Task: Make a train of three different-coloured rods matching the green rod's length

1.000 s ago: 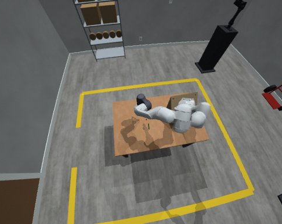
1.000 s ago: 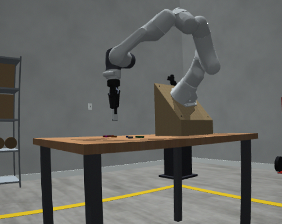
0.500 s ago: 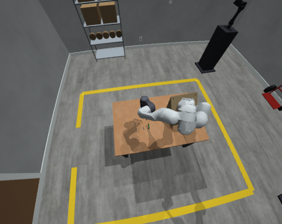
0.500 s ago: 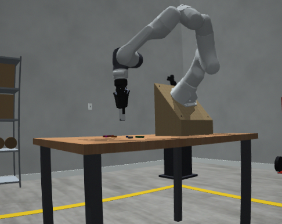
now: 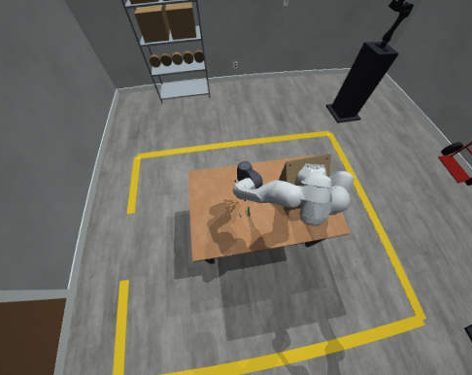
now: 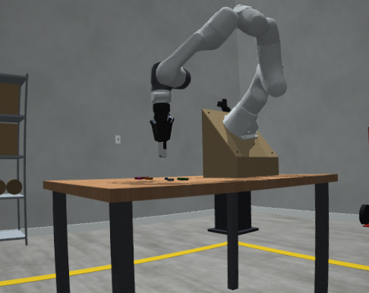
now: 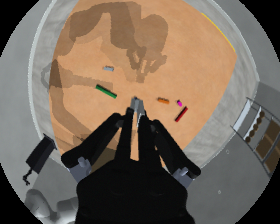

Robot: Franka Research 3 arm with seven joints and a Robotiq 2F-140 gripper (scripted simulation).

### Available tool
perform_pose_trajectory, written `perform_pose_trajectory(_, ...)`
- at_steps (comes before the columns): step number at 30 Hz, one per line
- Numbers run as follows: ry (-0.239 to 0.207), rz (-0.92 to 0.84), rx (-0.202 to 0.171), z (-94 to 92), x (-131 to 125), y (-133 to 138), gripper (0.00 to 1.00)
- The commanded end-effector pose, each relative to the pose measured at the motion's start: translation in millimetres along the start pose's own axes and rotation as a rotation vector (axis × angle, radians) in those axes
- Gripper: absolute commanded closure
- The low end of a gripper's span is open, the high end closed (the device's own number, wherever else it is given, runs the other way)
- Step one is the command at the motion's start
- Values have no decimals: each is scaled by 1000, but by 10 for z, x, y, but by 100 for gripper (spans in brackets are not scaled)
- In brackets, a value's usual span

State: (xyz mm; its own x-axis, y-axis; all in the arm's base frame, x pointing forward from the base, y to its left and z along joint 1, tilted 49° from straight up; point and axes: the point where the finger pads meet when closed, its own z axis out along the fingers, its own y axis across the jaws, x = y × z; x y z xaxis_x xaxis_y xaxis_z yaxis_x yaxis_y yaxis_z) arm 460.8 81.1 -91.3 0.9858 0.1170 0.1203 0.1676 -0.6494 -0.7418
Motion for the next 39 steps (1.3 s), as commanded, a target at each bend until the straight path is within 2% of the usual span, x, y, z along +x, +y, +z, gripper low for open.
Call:
perform_pose_trajectory(1,8,-48,-6,-9,16,11,97)
perform_pose_trajectory(10,11,-47,-3,53,16,10,97)
perform_pose_trajectory(25,11,-47,-3,656,20,0,97)
perform_pose_trajectory(27,11,-47,-3,656,20,0,97)
perform_pose_trajectory(34,11,-47,-3,841,22,-3,97)
perform_pose_trajectory(39,11,-47,-3,870,22,-4,97)
